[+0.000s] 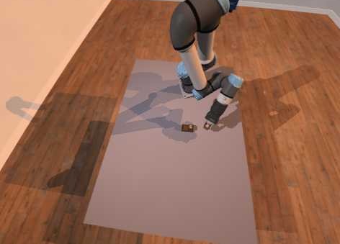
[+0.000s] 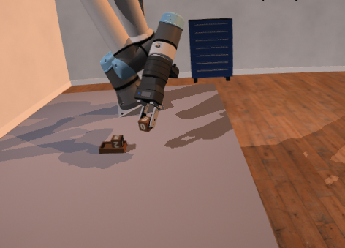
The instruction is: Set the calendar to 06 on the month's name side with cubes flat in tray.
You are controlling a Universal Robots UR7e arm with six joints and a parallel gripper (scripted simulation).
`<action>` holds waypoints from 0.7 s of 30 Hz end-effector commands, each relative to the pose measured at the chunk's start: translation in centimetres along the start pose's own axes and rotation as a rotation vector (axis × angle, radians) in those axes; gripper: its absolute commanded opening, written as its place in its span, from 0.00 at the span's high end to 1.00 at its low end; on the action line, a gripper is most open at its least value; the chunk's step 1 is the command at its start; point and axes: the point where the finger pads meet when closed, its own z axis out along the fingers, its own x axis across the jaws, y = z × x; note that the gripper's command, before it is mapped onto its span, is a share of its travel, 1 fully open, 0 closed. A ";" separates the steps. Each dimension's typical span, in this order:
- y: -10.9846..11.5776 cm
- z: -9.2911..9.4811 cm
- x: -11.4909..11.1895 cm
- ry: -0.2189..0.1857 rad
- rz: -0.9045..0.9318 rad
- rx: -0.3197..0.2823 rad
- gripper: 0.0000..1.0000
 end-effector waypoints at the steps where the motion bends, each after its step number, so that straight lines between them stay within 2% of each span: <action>1: 0.1 0.0 0.0 0.001 0.001 0.046 0.40; 7: 0.2 -0.1 -0.1 0.001 0.003 0.107 0.40; 21: 0.2 -0.3 -0.4 0.000 0.007 0.163 0.40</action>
